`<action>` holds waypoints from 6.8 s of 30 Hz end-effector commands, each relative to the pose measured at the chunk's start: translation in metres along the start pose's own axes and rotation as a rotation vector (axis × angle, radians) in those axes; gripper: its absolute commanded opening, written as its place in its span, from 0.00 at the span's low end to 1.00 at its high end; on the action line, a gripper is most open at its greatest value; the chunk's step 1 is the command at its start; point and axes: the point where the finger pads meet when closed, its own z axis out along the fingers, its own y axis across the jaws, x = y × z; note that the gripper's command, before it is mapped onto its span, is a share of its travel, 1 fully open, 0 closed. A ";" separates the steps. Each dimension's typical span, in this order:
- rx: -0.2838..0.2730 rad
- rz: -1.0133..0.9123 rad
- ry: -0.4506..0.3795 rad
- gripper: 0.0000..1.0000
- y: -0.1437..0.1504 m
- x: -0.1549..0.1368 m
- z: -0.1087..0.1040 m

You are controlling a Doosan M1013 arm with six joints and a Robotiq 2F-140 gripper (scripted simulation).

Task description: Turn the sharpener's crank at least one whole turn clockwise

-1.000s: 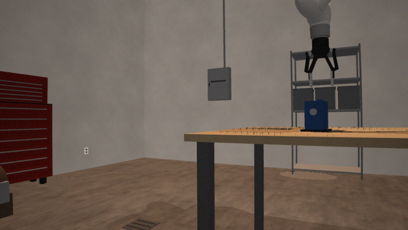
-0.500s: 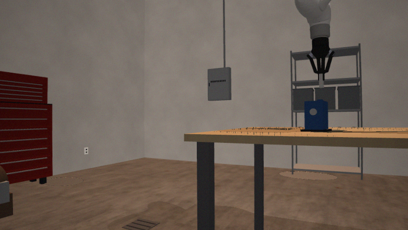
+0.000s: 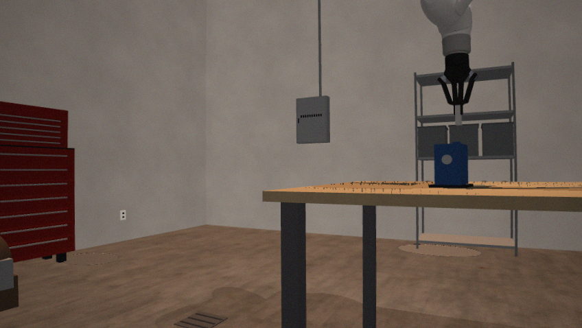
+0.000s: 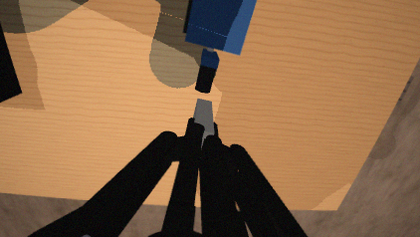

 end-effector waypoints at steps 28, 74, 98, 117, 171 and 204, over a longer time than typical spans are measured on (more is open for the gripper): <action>0.000 0.000 0.000 0.32 0.000 0.000 0.000; 0.000 0.000 0.000 0.32 0.000 0.000 0.024; 0.000 0.000 0.000 0.32 0.000 0.000 0.048; 0.000 0.000 0.000 0.32 0.000 0.000 0.049; 0.000 0.000 0.000 0.32 0.000 0.000 0.062; 0.000 0.000 0.000 0.32 0.000 0.000 0.093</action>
